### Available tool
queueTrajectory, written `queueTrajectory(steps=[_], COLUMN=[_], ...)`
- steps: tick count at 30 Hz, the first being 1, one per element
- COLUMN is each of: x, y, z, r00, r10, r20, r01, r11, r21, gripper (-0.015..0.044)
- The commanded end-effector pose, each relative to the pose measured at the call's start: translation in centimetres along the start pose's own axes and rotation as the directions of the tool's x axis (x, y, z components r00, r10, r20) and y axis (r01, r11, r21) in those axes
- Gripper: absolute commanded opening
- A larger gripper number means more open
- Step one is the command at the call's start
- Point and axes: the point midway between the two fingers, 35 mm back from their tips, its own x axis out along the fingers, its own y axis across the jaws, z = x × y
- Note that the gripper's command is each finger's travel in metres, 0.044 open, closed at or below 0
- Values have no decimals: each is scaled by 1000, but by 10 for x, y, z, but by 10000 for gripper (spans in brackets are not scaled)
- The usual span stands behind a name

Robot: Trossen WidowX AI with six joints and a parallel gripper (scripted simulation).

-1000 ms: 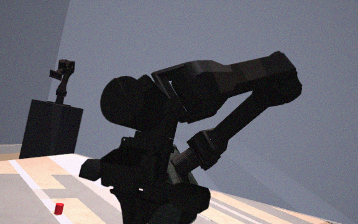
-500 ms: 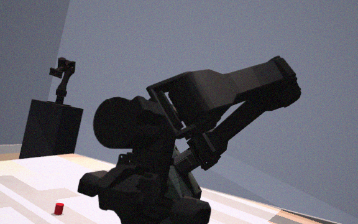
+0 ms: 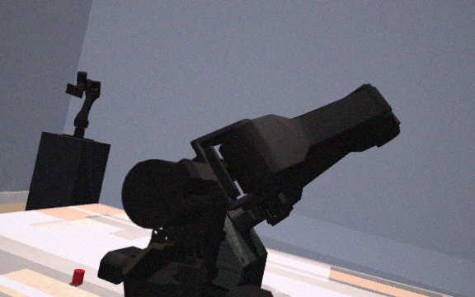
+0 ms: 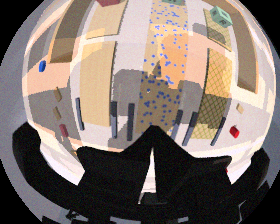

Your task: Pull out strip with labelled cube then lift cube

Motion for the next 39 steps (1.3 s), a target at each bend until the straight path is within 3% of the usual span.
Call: queueTrajectory(steps=[1, 19, 39], x=[9, 38, 38], y=[-4, -5, -5], z=[-3, -6, -6], r00=[1000, 1000, 1000], r10=[-6, -3, -2], r20=[-11, -11, -11], r01=[6, 3, 3], r11=[1000, 1000, 1000], r21=[15, 15, 15], gripper=[0, 0, 0])
